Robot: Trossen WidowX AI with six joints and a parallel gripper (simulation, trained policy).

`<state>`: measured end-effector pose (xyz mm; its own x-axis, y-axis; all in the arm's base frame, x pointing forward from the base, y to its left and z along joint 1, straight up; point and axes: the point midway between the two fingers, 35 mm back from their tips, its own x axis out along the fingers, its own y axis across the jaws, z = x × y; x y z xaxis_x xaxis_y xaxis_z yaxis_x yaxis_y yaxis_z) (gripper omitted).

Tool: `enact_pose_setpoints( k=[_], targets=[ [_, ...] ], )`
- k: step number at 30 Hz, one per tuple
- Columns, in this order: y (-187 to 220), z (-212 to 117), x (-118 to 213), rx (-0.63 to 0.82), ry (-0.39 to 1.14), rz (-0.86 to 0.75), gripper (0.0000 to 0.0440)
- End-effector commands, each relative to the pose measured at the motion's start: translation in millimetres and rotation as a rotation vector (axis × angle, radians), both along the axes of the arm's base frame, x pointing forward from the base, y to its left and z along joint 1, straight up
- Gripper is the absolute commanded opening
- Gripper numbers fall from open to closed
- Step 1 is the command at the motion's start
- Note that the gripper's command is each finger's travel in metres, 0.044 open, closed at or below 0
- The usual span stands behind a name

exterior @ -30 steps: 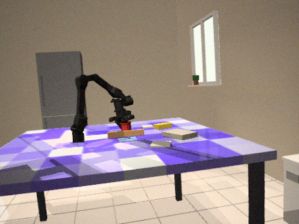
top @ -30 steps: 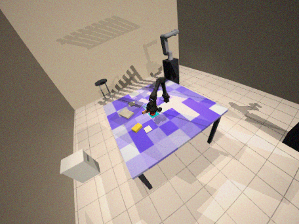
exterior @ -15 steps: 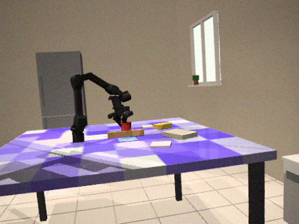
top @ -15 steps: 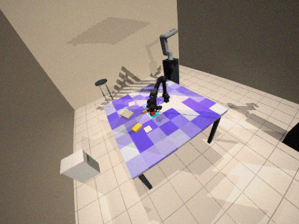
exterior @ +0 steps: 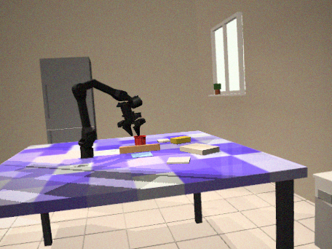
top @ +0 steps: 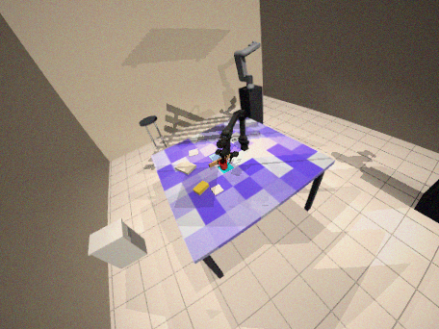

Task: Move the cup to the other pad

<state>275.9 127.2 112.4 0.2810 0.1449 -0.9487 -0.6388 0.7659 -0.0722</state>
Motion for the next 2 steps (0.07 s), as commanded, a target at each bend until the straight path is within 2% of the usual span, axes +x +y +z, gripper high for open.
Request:
enact_pose_setpoints(
  k=[1,2],
  targets=[
    [0.4,12.2,-0.7,0.020,-0.029,0.002,0.0271],
    [0.4,15.7,-0.4,0.025,-0.038,0.002,0.0282]
  ],
)
